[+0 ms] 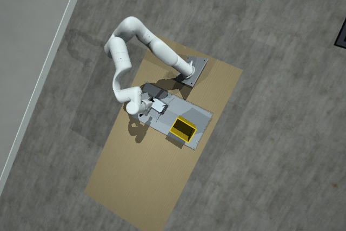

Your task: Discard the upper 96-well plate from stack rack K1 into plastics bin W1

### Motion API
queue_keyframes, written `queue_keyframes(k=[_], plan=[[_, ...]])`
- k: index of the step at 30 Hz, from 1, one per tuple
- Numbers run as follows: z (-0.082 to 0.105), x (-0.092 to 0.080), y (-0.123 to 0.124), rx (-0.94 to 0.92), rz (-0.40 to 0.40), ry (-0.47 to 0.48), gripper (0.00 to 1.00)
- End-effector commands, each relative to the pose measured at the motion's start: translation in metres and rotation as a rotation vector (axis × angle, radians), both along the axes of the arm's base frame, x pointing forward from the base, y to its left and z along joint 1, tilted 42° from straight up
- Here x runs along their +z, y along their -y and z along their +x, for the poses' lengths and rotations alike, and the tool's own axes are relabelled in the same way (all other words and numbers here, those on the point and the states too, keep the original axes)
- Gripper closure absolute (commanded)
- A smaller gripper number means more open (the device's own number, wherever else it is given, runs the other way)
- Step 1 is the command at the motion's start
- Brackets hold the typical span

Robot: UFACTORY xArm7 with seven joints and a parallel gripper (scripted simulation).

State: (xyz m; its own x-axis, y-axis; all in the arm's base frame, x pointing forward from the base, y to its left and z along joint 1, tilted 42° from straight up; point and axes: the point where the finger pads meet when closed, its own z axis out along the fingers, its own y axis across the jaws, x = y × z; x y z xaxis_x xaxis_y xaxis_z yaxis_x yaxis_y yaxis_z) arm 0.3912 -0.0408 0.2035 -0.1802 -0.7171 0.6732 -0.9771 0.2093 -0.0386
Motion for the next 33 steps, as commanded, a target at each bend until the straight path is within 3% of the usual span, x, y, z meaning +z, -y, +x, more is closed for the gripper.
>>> queue_keyframes(k=[1,33], plan=[[0.000,-0.002,0.001,0.002,0.000,0.002,0.00],[-0.005,-0.037,0.033,0.002,0.000,0.002,0.00]])
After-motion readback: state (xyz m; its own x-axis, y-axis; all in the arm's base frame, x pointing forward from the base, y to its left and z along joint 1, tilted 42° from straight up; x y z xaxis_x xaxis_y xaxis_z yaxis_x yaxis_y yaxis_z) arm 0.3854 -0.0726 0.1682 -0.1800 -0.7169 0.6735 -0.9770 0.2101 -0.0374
